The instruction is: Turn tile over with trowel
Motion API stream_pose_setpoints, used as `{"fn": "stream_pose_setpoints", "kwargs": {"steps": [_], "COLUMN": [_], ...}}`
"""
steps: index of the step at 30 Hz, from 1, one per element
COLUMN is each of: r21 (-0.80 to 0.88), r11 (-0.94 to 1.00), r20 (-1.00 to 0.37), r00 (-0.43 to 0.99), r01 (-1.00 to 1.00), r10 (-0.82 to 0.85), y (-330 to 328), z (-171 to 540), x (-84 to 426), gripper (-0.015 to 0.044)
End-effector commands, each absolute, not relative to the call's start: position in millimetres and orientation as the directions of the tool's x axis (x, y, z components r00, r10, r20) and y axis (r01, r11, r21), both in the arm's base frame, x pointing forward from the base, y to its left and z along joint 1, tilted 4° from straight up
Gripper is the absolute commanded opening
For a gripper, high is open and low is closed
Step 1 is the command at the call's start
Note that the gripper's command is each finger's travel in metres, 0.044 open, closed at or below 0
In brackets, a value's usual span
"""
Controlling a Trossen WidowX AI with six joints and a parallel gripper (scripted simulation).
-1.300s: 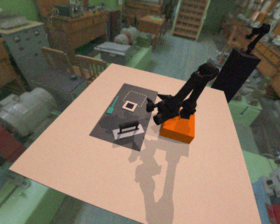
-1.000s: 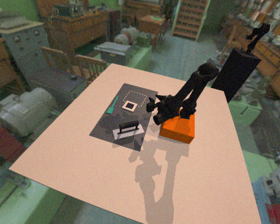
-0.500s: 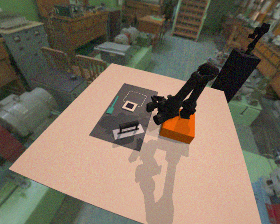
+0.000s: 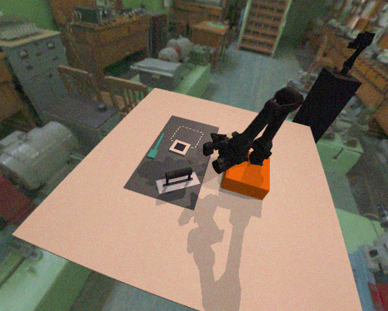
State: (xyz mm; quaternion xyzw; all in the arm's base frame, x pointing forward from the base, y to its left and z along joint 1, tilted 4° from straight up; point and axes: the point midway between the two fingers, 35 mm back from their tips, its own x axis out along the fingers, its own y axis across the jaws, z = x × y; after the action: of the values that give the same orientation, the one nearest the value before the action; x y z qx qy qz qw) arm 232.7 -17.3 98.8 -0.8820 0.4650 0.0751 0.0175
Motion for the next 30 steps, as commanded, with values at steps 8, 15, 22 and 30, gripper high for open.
{"fn": "stream_pose_setpoints", "kwargs": {"steps": [8, 15, 22, 30], "r21": [0.039, 0.039, 0.039, 0.039], "r11": [-0.567, -0.567, -0.567, -0.567], "r20": [-0.149, -0.149, -0.149, -0.149], "r00": [0.556, 0.556, 0.556, 0.556], "r01": [-0.823, -0.823, -0.823, -0.823], "r10": [-0.818, -0.818, -0.818, -0.818], "y": [-17.3, -17.3, -17.3, -17.3], "z": [98.8, 98.8, 98.8, 98.8], "x": [232.7, 232.7, 232.7, 232.7], "gripper": [0.01, 0.01, 0.01, 0.0]}}
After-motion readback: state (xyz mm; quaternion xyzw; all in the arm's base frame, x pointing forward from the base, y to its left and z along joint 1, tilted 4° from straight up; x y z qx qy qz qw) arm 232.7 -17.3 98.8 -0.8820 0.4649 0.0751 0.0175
